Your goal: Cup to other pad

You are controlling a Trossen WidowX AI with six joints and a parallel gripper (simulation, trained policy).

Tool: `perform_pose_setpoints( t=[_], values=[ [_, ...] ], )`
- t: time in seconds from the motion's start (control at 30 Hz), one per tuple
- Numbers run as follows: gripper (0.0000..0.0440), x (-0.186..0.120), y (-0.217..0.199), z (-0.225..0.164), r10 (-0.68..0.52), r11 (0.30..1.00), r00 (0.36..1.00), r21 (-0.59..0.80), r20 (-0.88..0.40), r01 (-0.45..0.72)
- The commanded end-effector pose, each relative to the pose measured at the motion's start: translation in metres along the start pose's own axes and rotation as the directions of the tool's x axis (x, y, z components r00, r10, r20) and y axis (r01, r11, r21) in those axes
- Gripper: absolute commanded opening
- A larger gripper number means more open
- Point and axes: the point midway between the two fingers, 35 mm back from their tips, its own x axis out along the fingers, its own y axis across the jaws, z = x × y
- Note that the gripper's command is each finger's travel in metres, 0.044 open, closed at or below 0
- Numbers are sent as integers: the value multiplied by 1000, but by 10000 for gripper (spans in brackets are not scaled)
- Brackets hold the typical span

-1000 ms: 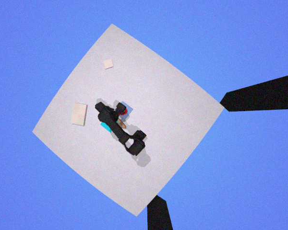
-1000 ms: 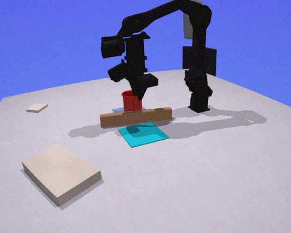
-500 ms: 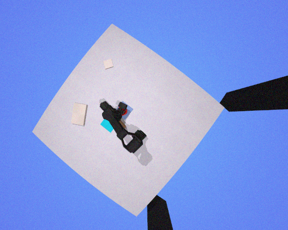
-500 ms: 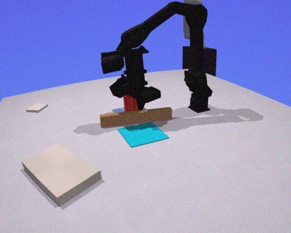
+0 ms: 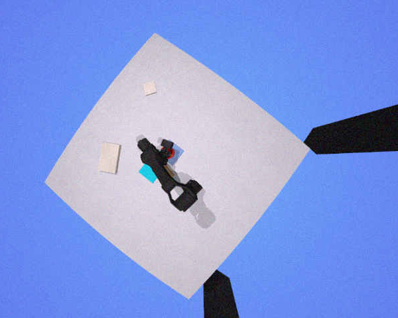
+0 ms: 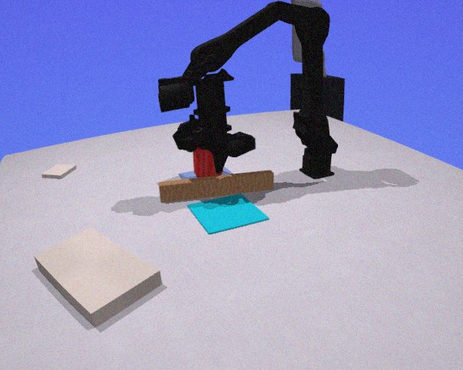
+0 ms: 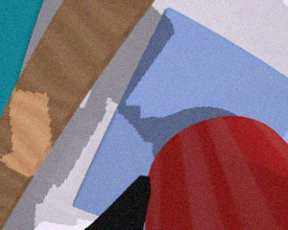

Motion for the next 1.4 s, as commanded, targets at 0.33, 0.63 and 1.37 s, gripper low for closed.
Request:
perform_pose_setpoints(
  t=[0.33, 0.63, 1.37],
  values=[
    [5, -34, 5, 20, -15, 998, 997, -62, 74, 20],
    [0, -52, 19, 36, -21, 994, 993, -102, 118, 34],
    [0, -57, 77, 71, -11, 975, 977, -213, 215, 58]
  ],
)
